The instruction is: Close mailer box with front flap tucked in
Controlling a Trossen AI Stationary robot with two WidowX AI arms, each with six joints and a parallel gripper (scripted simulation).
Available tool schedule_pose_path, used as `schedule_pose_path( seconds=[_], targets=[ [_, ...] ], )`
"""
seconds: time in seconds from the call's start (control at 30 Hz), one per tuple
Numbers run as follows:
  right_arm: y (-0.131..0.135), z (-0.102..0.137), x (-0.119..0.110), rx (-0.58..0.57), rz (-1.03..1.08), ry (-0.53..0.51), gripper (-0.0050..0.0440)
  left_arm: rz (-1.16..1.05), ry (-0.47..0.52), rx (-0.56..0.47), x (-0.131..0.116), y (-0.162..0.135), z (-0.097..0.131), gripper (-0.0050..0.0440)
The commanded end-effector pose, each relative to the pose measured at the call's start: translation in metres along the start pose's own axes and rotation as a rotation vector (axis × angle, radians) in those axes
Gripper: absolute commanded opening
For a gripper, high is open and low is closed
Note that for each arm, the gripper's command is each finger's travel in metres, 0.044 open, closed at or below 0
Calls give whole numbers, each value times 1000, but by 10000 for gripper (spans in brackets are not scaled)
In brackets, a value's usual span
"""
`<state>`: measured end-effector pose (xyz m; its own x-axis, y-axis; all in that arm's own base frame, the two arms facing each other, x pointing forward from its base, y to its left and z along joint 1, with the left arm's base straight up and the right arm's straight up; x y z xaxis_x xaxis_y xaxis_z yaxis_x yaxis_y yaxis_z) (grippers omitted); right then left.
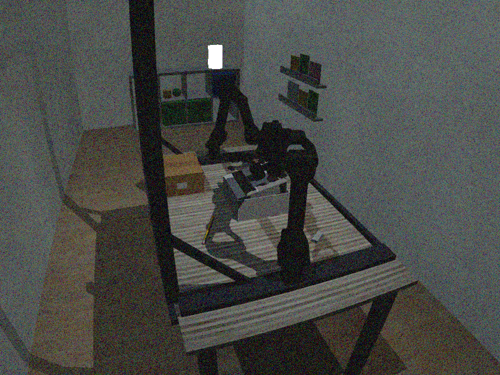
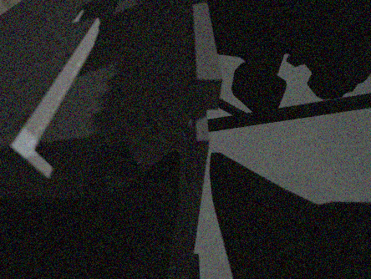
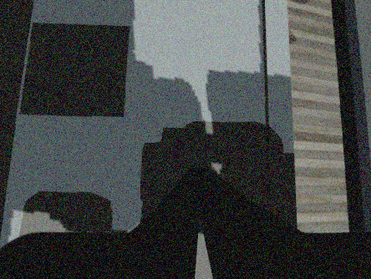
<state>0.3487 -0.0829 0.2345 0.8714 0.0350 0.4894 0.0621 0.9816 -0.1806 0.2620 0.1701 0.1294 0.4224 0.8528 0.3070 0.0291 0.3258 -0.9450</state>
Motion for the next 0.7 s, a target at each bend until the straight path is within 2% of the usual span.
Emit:
schedule_pose_path(
  seconds=[0.0, 0.1, 0.23, 0.4, 0.53, 0.67],
  targets=[
    [-5, 10, 5, -20, -12, -41, -50, -53, -12, -20, 7, -11, 3, 120],
    [-5, 10, 5, -20, -12, -41, -50, -50, -10, -18, 5, -11, 10, 184],
    [-5, 10, 5, -20, -12, -41, -50, -50, -10, -18, 5, -10, 19, 184],
    [-6, 11, 3, -20, -11, -42, -50, -50, -10, -17, 4, -10, 32, 300],
    [-7, 12, 3, -21, -10, -44, -50, -50, -10, -17, 4, -10, 34, 300],
    [-4, 0, -2, -15, -7, -24, -50, -50, -10, -17, 4, -10, 43, 300]
  ],
)
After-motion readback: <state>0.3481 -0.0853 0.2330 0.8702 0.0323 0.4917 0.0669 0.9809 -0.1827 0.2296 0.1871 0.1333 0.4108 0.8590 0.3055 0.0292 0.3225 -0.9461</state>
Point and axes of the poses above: on each arm, the point midway between the two fingers, 35 mm back from their tips, its own z axis back along the fingers, its own y axis across the jaws, x = y × z, the point moved 10 cm from there along z, back along the fingers, and after that the axes turned 5 degrees about -z, right-handed, at the moved point
